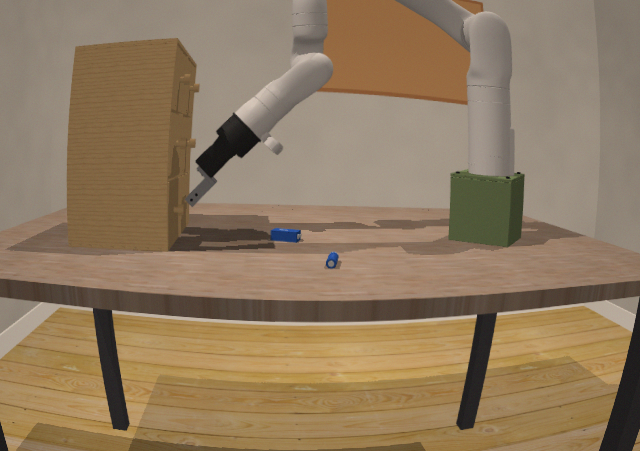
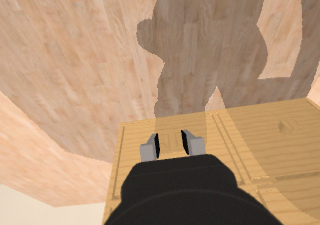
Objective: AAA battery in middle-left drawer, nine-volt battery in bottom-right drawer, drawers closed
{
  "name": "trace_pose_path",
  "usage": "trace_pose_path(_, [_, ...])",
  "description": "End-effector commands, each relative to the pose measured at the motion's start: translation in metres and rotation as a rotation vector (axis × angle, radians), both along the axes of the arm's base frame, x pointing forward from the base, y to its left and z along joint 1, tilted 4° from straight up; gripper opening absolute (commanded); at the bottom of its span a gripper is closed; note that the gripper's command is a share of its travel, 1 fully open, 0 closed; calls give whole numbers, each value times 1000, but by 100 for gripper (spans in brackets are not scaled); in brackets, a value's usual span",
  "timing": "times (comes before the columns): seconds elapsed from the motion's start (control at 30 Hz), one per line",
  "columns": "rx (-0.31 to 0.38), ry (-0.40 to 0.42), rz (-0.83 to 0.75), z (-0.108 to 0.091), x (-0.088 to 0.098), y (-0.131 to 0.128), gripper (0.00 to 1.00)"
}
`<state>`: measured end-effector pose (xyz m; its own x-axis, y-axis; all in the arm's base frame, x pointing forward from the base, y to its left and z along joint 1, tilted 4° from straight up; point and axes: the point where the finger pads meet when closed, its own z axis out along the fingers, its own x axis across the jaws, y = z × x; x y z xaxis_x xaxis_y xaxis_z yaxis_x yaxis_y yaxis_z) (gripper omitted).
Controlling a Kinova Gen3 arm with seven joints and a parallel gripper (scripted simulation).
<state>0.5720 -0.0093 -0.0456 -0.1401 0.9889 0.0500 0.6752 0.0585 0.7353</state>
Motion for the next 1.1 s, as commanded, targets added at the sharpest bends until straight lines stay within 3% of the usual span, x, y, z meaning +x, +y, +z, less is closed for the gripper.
trace_pose_path(0.0, [0,-3,0,1,1,0,67])
trace_pose_path(0.7, [0,-3,0,1,1,0,67])
trace_pose_path(0.73, [0,-3,0,1,1,0,37])
trace_pose_path(1.07, [0,-3,0,1,1,0,37])
